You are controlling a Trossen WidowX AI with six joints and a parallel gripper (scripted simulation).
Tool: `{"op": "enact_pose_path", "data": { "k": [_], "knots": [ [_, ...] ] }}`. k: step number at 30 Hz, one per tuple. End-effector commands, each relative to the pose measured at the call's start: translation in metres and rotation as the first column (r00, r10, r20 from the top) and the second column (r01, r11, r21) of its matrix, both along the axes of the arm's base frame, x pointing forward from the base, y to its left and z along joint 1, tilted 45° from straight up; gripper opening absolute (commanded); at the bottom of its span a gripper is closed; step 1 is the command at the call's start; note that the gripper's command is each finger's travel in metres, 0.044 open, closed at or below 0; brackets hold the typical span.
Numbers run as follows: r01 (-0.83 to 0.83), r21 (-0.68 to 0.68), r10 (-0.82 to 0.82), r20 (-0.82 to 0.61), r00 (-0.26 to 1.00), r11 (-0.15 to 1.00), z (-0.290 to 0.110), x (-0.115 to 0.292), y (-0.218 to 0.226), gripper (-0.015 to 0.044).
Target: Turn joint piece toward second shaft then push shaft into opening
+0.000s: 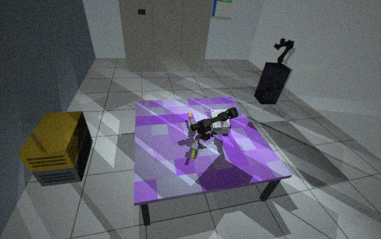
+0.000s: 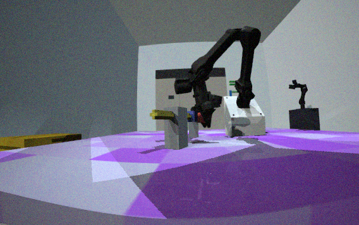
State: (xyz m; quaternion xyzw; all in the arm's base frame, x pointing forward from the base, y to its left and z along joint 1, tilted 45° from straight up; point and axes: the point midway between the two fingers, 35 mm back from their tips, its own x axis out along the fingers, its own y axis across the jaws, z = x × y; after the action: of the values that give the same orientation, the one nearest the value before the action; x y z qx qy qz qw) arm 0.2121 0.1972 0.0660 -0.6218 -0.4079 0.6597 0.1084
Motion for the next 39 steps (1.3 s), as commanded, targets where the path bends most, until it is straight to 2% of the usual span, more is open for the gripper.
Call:
{"op": "enact_pose_path", "data": {
  "k": [1, 21, 23, 28, 34, 39],
  "knots": [
    [0.002, -0.001, -0.002, -0.003, 1.000, 1.000, -0.0004, -0.0002, 0.0002, 0.0182],
    [0.002, -0.001, -0.002, -0.003, 1.000, 1.000, -0.0004, -0.0002, 0.0002, 0.0182],
    [0.000, 0.000, 0.000, 0.000, 1.000, 1.000, 0.0000, 0.0000, 0.0000, 0.0147],
    [0.000, 0.000, 0.000, 0.000, 1.000, 1.000, 0.0000, 0.0000, 0.0000, 0.0147],
    [0.000, 0.000, 0.000, 0.000, 1.000, 1.000, 0.0000, 0.0000, 0.0000, 0.0000],
    [-0.003, 0.000, 0.003, 0.003, 1.000, 1.000, -0.0001, 0.0001, -0.0001, 0.0000]
  ]
}}
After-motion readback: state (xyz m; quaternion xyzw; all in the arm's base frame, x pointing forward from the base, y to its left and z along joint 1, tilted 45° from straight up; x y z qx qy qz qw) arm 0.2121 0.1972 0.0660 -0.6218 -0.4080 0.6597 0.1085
